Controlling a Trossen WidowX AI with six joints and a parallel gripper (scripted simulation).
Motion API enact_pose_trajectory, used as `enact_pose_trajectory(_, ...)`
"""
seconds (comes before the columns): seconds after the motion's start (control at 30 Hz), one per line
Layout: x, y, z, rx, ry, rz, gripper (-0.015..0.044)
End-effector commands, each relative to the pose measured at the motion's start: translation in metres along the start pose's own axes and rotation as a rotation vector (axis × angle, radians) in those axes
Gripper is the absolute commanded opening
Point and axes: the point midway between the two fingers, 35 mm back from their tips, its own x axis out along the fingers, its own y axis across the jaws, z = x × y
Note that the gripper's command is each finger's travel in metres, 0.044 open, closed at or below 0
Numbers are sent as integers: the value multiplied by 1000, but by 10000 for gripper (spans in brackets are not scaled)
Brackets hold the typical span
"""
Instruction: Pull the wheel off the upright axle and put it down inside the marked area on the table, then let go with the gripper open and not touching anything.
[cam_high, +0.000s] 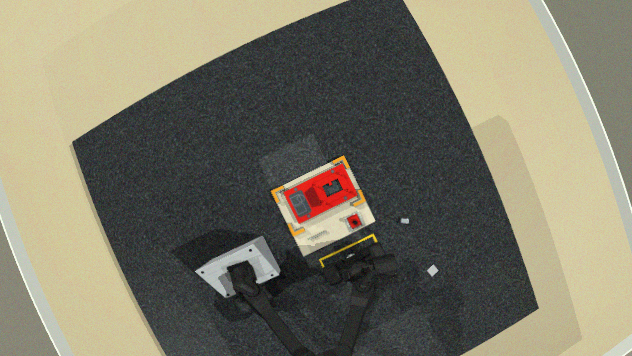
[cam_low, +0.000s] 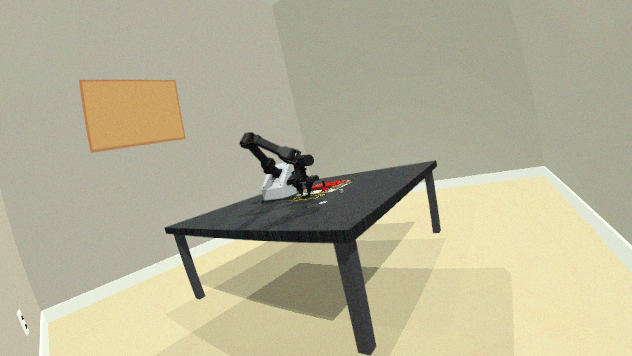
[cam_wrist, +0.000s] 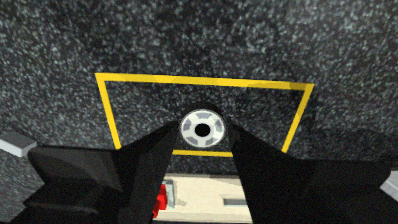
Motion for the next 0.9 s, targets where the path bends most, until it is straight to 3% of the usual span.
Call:
enact_pose_trajectory(0.0,-14,2,0,4,2,4,300)
enact_pose_trajectory(0.17,-58,1,0,-3,4,6,300)
enact_pose_trajectory(0.3,-59,1,0,-3,4,6,300)
enact_pose_trajectory(0.5,-90,-52,-31,-22,19,4,440)
enact_pose_trajectory(0.6,-103,-79,-39,-8,8,2,440)
enact_pose_trajectory(0.87,-104,-81,-39,-7,7,2,440)
